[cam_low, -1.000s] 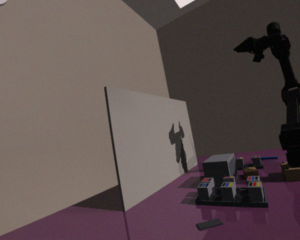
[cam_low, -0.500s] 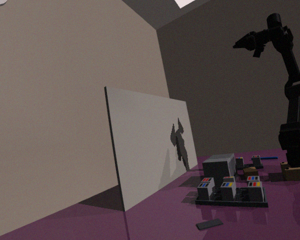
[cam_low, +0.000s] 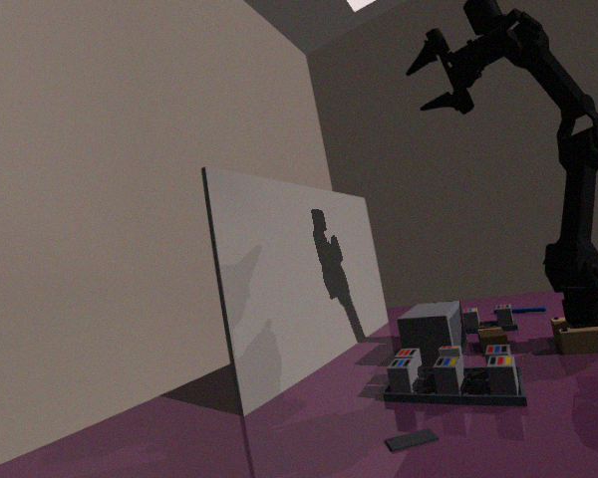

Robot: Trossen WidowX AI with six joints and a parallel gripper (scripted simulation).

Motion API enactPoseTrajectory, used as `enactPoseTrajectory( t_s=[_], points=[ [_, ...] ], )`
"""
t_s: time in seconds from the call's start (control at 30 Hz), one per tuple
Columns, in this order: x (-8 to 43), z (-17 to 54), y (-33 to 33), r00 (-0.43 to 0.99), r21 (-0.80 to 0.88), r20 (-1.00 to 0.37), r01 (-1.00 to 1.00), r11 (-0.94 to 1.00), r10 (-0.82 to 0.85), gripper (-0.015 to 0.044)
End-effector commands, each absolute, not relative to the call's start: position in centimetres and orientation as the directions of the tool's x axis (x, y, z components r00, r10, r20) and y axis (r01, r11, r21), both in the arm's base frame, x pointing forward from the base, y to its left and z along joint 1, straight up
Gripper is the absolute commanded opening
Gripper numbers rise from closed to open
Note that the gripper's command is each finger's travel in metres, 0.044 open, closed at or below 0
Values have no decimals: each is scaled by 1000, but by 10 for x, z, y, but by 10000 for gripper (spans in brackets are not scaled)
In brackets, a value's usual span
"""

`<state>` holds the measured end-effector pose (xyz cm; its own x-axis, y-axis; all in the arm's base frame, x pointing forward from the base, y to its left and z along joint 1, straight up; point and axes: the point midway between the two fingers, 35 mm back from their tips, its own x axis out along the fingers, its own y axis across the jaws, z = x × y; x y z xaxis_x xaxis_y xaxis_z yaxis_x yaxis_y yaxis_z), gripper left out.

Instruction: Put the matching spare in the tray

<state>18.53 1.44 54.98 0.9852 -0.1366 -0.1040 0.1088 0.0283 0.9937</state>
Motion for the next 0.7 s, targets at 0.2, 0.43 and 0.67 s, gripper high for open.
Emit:
enactPoseTrajectory(
  t_s=[0.2, 0.43, 0.67],
  points=[
    [280, 455, 57, 875, 673, -456, 459, 580, -162, 440],
    [327, 378, 59, 704, 335, -690, 518, 787, -170, 440],
    [362, 286, 37, 406, 21, -904, 360, 933, -137, 440]
  ],
)
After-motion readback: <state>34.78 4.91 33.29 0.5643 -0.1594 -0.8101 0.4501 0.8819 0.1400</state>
